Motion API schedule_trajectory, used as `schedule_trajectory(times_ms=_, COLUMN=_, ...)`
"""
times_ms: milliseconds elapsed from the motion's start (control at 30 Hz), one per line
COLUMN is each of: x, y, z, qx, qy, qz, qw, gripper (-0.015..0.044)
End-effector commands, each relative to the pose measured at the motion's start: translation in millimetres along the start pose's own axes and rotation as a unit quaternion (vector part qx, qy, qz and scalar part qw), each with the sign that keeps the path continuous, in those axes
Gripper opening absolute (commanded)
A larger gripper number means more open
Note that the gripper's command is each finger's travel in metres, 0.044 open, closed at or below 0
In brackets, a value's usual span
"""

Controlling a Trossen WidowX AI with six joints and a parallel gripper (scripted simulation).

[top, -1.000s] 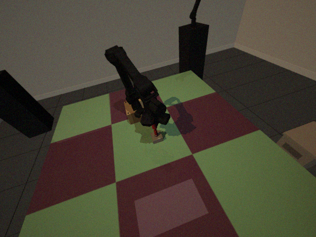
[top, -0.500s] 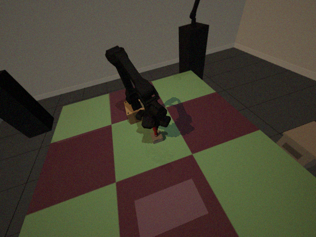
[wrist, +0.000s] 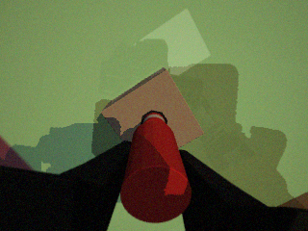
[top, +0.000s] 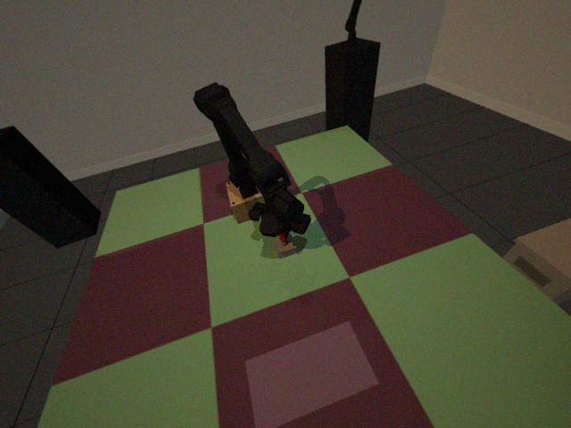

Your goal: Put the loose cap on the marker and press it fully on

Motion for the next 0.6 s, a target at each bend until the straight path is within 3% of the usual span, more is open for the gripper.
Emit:
schedule_trajectory(times_ms=0, x=-0.3, y=0.3, z=6.3, qx=-0.002, qy=0.001, qz=-0.001, qw=1.000, gripper=0.0000)
schedule_trajectory(times_ms=433, x=-1.1, y=0.0, z=14.9, qx=-0.002, qy=0.001, qz=-0.001, qw=1.000, gripper=0.0000)
schedule_trajectory(times_ms=567, x=-1.1, y=-0.3, z=14.4, qx=0.000, qy=0.000, qz=0.000, qw=1.000, gripper=0.0105)
Point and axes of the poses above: the point midway between the two fingers, 35 mm back from their tips, its own z axis out along the fingers, its own x axis across the jaws, y = z × x, the point moved 7 cm from there along -z, back along the fingers, and after that the axes turned 7 degrees about z, right-handed, at the moved point
